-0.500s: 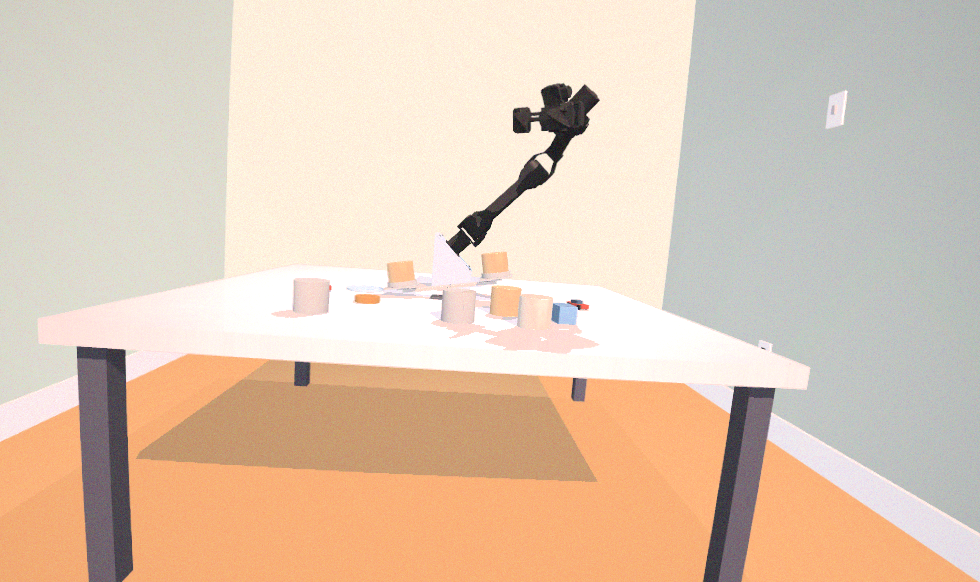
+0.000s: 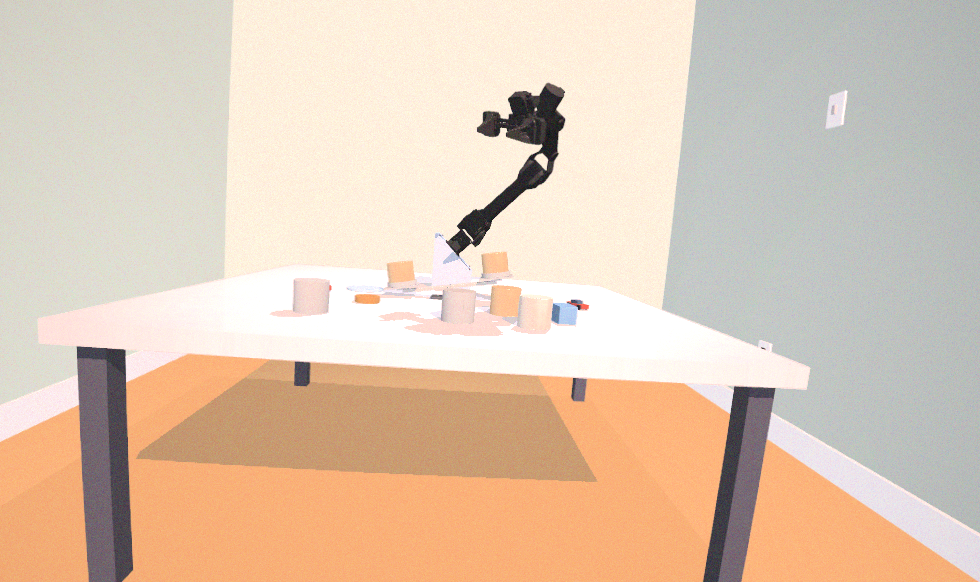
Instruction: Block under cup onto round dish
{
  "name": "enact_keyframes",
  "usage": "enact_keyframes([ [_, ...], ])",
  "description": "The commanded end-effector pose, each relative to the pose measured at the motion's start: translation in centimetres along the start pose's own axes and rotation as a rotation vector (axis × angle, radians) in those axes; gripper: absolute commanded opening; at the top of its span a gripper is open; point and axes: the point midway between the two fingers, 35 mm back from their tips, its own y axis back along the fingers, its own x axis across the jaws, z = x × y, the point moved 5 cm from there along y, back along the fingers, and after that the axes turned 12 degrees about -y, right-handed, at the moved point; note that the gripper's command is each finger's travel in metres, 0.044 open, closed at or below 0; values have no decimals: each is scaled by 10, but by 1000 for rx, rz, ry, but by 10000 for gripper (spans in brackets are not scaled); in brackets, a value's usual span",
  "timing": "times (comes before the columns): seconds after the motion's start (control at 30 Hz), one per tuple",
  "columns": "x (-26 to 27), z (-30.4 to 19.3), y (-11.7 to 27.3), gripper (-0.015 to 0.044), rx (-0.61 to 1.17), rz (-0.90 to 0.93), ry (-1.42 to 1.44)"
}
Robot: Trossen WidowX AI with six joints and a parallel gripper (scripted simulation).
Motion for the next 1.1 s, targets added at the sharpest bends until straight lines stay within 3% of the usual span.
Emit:
enact_keyframes([
  [0.0, -31, -9, -5, 440, 83, -34, 59],
  [0.27, -105, -35, -16, 440, 301, -51, 178],
  [0.57, -178, -78, -15, 440, 506, 71, 253],
  [1.07, -247, -161, 11, 440, 546, 457, 225],
])
